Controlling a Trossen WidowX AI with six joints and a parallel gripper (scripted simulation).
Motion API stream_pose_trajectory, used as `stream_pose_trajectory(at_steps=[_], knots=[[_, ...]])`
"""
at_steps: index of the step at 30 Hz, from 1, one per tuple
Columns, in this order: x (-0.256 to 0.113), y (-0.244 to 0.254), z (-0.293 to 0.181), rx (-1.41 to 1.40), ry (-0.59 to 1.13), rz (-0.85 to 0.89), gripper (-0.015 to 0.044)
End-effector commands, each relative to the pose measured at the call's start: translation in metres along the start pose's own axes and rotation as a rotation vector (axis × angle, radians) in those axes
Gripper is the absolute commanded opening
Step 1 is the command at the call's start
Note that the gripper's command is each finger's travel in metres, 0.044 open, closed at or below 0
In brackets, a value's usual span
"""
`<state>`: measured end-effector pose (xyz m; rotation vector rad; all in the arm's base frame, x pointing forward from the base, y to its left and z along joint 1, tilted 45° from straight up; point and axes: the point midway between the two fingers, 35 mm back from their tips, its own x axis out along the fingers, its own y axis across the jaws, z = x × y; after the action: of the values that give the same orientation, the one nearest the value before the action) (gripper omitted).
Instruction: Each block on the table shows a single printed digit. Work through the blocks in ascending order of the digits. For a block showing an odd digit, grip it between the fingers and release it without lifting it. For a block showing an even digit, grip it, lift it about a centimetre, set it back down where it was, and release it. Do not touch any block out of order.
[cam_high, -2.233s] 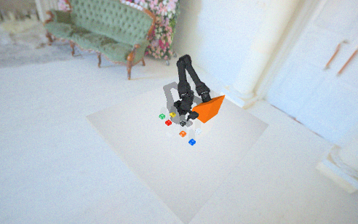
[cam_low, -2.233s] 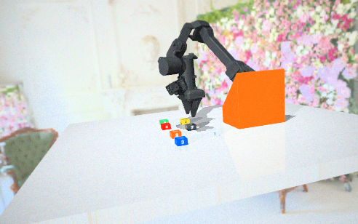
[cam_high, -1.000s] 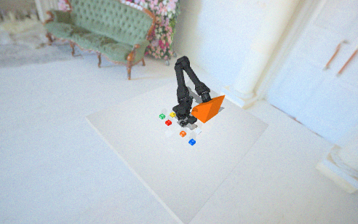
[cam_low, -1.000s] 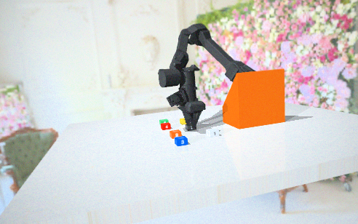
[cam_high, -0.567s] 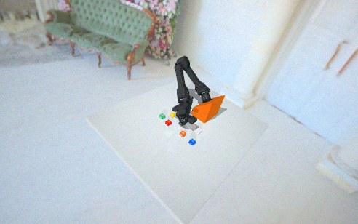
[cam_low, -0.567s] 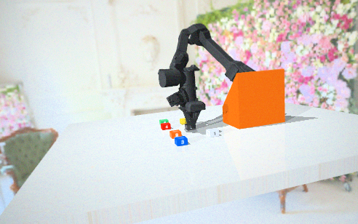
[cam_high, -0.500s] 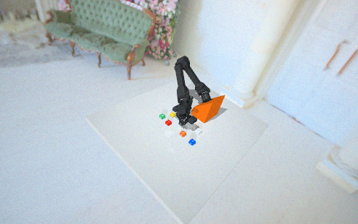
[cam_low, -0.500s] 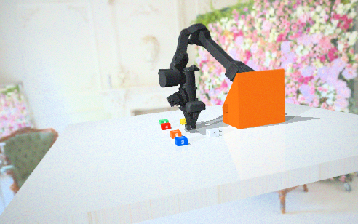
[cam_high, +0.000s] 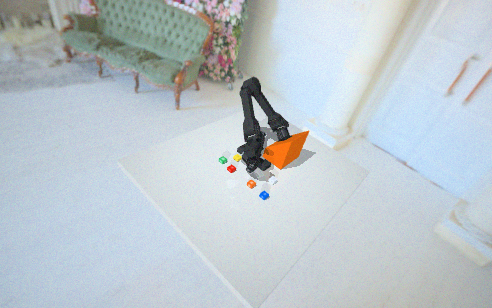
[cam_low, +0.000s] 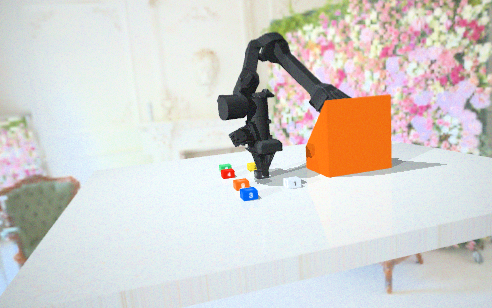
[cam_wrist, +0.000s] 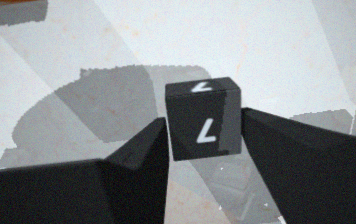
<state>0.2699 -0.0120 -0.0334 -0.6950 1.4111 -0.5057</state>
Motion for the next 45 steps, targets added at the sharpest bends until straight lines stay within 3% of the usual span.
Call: stream_pose_trajectory(at_steps=[1, 18, 29, 37, 45], knots=[[0.000, 0.000, 0.000, -0.004, 0.000, -0.003, 0.0120], [0.000, 0.000, 0.000, -0.004, 0.000, -0.003, 0.0120], [0.000, 0.000, 0.000, -0.004, 0.000, -0.003, 0.0400], [-0.036, 0.000, 0.000, -0.004, 0.000, -0.001, 0.0400], [-0.117, 0.001, 0.000, -0.005, 0.000, 0.002, 0.0190]])
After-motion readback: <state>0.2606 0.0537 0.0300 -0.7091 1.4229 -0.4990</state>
